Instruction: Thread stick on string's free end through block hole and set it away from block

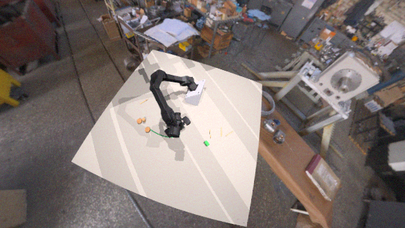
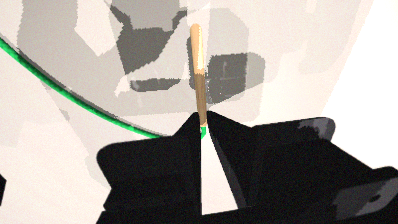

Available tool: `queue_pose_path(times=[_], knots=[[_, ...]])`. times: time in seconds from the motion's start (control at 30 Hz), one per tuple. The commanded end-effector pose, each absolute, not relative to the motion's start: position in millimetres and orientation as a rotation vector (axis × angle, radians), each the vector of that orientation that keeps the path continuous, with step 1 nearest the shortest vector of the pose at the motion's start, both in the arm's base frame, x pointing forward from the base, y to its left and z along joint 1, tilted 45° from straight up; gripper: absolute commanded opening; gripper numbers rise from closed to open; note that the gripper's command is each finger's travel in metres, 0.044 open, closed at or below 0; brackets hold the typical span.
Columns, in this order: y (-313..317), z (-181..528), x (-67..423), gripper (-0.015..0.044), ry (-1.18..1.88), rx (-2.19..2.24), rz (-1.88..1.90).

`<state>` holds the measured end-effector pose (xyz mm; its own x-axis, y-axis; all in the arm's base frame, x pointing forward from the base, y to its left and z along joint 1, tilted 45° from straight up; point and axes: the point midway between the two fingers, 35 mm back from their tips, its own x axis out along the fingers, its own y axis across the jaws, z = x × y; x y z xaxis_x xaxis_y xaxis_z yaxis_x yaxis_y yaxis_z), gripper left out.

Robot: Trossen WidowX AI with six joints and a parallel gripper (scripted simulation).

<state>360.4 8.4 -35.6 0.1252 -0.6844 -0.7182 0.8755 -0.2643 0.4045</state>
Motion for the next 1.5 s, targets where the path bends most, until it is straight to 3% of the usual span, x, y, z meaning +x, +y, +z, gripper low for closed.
queue_pose_path(times=[0.0,1.47], knots=[[4,-30,358,0.0,0.242,1.053,-1.508],[-34,1,329,0.0,0.242,1.051,-1.508]])
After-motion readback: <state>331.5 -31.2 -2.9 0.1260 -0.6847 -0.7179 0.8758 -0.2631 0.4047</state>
